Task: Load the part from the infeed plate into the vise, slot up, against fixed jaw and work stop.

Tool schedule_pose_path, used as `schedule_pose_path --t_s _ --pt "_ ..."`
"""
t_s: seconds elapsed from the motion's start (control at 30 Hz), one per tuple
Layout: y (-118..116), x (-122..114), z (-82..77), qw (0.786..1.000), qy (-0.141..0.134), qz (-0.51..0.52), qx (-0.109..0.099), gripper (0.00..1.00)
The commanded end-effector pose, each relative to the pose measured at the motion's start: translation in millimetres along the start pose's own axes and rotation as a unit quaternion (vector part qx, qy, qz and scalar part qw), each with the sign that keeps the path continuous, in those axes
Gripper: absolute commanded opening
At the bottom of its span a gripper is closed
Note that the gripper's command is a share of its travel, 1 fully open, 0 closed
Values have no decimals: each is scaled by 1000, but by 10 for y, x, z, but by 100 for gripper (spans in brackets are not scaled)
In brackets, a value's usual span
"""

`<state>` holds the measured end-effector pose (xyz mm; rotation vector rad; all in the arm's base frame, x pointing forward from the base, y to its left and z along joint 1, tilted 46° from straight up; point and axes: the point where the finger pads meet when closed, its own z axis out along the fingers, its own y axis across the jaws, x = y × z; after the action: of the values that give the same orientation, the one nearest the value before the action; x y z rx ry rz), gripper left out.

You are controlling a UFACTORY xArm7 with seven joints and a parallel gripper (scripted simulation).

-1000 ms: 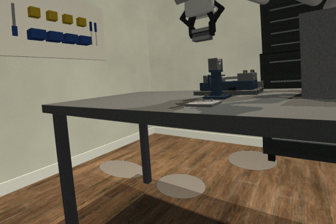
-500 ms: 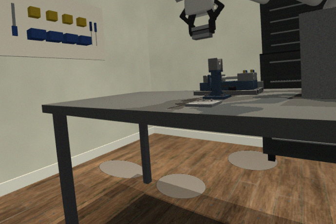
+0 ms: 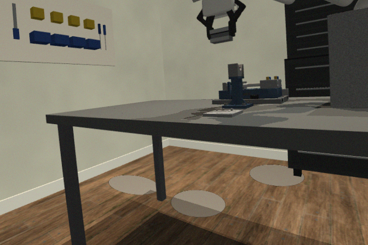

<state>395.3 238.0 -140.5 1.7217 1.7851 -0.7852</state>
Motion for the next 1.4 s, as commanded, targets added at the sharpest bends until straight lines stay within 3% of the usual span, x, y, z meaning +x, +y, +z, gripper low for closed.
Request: schedule_pose_path --t_s 0.0,0.67,1.37 --pt "6 6 -29 1000 2 0 -2 0" --pt "59 -152 -52 1000 4 -1 -2 0" --pt "194 -704 -89 1000 7 -2 -2 0"
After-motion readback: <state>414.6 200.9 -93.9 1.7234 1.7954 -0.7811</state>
